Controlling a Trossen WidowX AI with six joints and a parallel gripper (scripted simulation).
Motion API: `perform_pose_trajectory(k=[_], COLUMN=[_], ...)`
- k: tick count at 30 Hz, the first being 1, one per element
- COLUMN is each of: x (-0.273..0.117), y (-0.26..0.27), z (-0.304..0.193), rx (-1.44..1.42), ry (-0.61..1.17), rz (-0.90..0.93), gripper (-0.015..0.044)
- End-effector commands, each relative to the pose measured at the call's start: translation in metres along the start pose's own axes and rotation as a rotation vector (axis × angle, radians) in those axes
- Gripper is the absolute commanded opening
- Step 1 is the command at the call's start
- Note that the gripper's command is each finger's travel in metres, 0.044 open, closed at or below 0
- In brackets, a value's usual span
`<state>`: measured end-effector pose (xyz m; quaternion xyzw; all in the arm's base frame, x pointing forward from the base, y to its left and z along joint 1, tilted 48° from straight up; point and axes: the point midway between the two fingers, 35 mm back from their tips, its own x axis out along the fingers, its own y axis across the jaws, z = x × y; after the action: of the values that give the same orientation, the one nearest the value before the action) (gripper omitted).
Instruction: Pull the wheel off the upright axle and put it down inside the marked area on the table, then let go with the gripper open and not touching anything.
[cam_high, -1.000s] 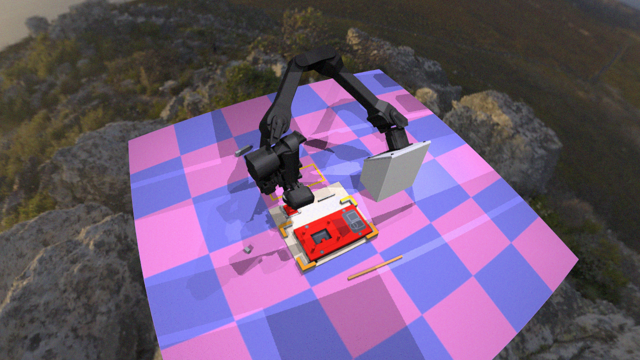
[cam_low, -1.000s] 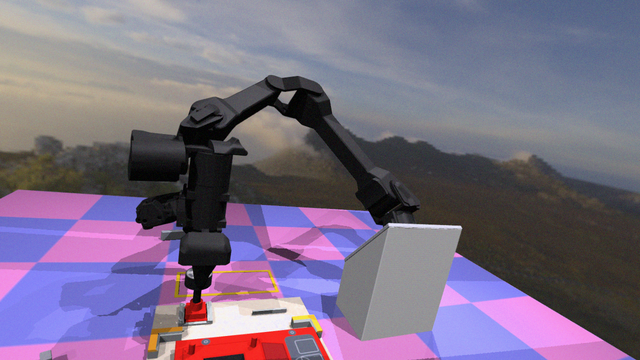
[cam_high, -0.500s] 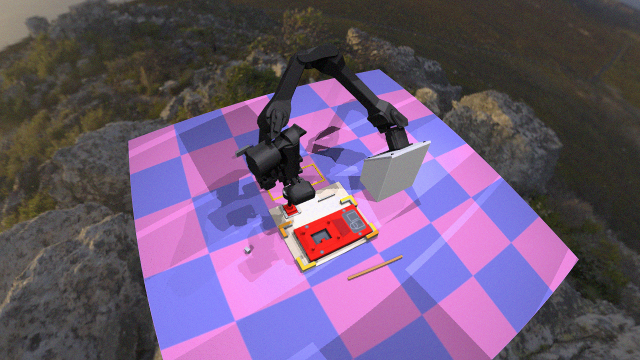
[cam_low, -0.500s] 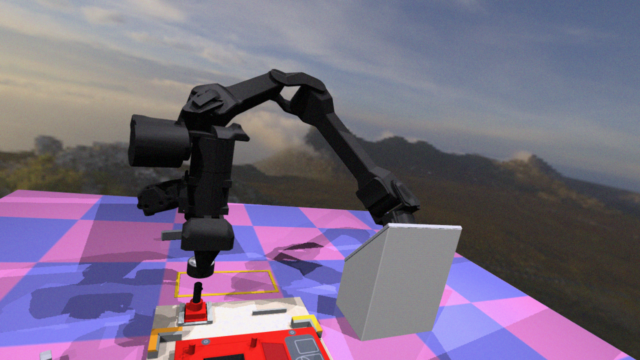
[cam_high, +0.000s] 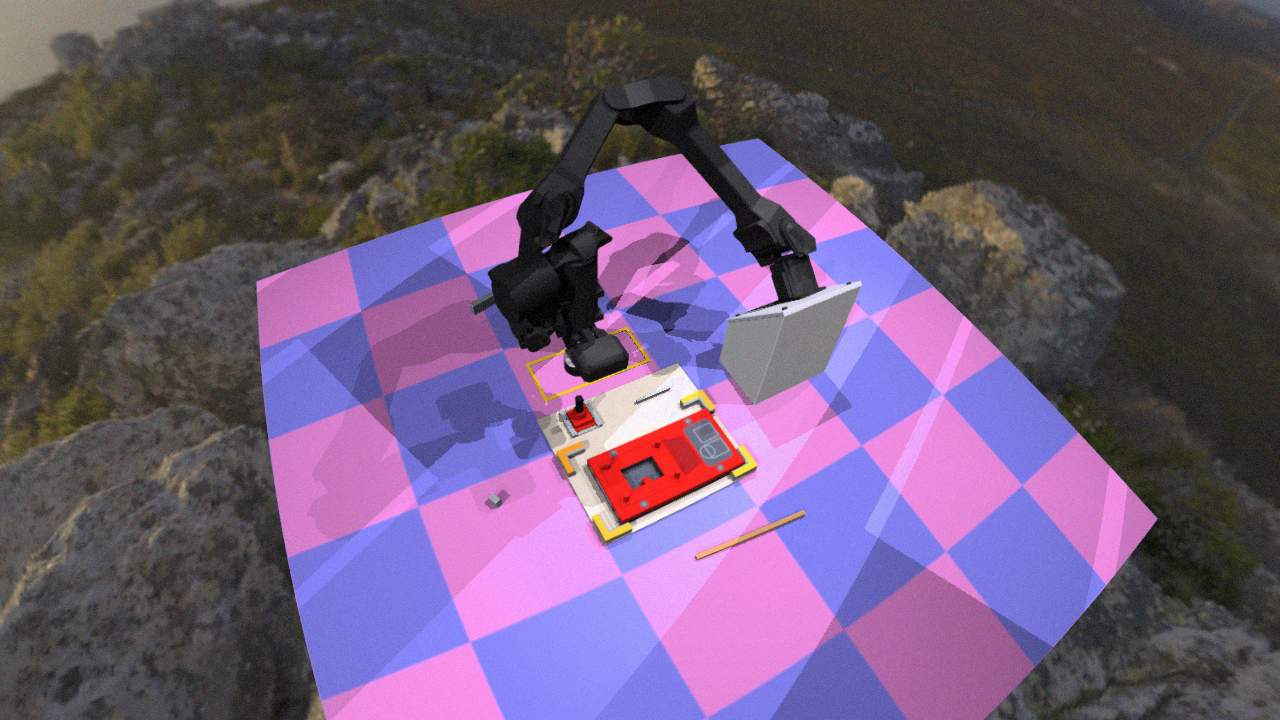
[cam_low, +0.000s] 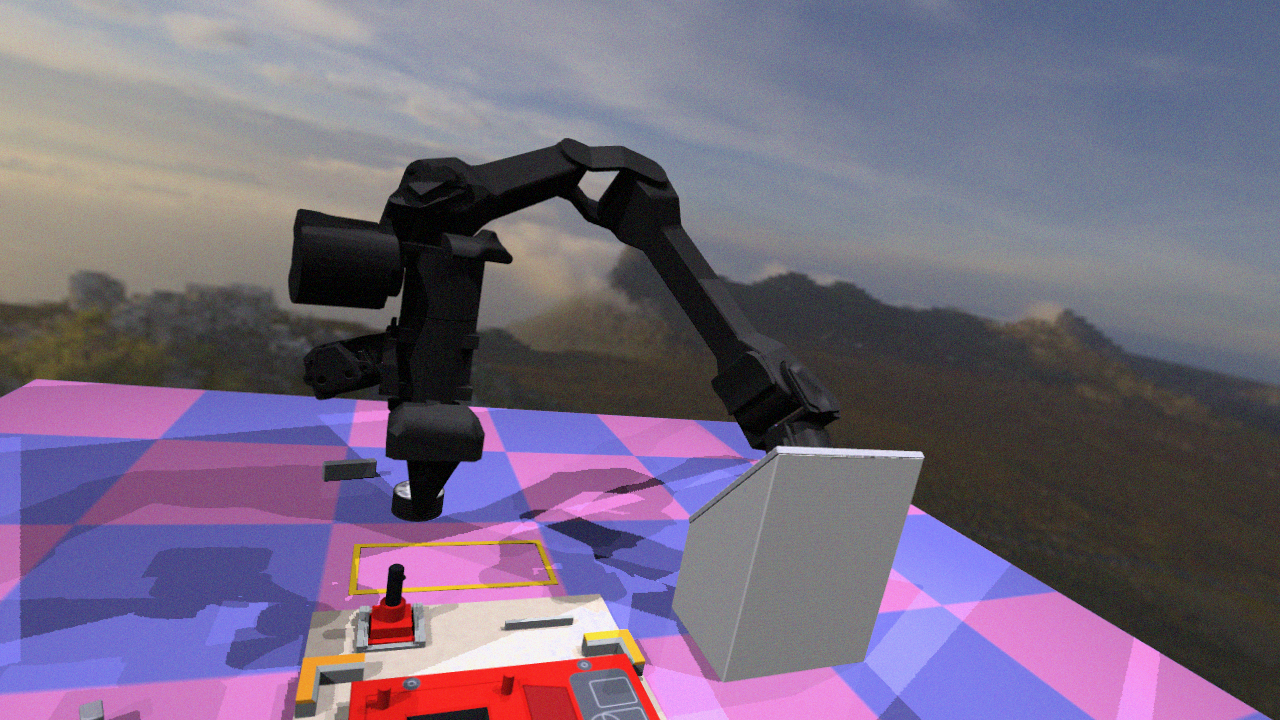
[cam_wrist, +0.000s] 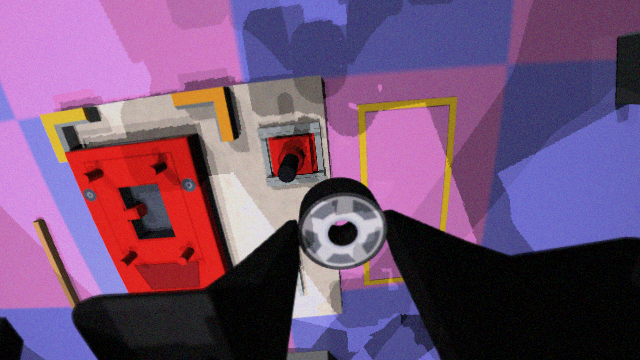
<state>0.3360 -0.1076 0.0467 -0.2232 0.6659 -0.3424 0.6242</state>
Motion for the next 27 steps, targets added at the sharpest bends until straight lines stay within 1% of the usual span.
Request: perform_pose_trajectory(k=[1, 19, 23, 27], x=[-0.001, -0.005, -0.005, 0.004], y=[-0.013, -0.067, -0.071, -0.071], z=[-0.007, -0.044, -0.048, -0.048], rx=[-0.001, 0.003, 0.003, 0.003], ry=[0.002, 0.002, 0.002, 0.002], rz=[-0.004, -0.005, -0.006, -0.006], gripper=[0.0000, 0.0000, 0.0000, 0.0000])
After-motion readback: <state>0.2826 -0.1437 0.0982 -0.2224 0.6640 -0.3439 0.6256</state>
